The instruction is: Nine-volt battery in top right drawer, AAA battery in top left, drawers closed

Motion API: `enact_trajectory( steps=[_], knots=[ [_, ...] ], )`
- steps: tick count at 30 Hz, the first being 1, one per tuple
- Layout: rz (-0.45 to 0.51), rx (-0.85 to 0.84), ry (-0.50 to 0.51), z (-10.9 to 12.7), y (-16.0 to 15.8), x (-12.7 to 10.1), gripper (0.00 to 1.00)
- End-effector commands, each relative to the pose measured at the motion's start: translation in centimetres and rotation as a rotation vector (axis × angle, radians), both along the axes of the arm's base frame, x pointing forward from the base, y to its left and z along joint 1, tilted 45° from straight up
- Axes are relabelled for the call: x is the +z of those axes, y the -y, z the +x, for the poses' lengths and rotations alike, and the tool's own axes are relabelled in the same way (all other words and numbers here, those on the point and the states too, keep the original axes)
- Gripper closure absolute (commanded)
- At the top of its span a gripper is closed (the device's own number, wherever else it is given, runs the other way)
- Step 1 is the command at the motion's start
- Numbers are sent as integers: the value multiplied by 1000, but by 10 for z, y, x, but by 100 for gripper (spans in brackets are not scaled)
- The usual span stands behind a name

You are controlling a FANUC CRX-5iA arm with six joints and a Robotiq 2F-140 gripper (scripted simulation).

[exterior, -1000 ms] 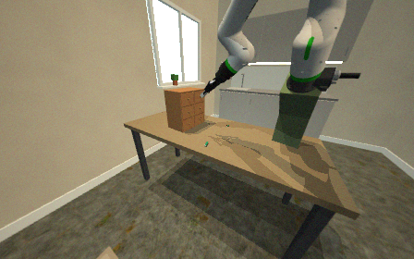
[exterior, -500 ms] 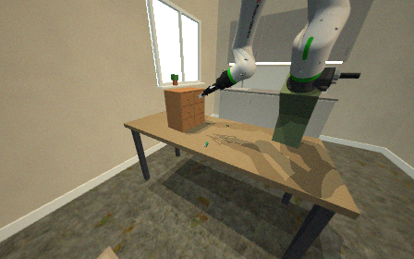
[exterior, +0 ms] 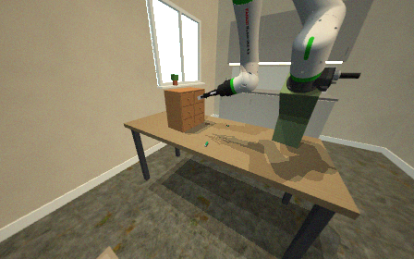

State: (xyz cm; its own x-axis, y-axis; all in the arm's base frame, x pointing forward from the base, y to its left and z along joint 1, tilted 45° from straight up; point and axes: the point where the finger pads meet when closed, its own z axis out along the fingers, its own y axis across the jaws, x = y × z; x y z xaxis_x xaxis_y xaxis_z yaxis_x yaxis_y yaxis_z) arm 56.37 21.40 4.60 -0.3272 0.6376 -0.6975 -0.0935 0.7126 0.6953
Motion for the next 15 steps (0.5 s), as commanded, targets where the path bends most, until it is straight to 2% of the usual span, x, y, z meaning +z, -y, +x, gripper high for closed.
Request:
enact_trajectory(
  steps=[1,3,4,15],
  knots=[
    [3,-3,7,0,-1,0,100],
    [3,-3,7,0,-1,0,100],
    [3,-3,7,0,-1,0,80],
    [3,-3,7,0,-1,0,80]
  ],
)
